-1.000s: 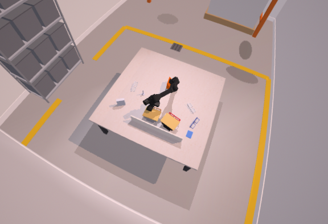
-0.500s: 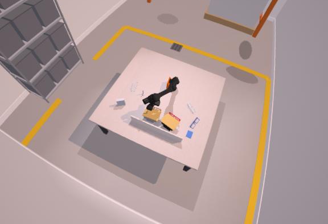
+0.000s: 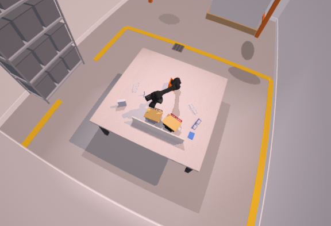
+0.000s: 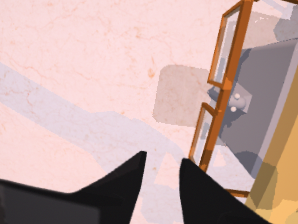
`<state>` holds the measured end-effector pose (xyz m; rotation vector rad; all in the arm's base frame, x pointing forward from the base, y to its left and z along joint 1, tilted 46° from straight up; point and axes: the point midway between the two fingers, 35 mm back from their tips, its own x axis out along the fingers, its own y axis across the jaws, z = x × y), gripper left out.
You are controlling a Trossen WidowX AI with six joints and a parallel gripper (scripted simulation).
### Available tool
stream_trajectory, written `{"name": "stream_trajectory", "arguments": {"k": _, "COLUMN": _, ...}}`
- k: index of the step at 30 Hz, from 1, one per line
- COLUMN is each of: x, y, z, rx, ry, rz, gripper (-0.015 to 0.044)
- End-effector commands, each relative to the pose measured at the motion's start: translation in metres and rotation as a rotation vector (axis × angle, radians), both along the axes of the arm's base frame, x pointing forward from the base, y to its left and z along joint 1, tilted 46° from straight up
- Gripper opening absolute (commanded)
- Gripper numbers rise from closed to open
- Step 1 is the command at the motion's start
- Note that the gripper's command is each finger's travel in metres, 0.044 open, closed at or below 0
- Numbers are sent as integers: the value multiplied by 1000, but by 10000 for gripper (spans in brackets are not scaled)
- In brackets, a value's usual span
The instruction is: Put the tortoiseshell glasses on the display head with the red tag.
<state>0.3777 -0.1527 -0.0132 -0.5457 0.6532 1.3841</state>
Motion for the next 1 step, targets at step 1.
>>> {"name": "stream_trajectory", "arguments": {"k": 1, "x": -11, "y": 0, "z": 2, "rx": 0, "ry": 2, "rz": 7, "gripper": 107}}
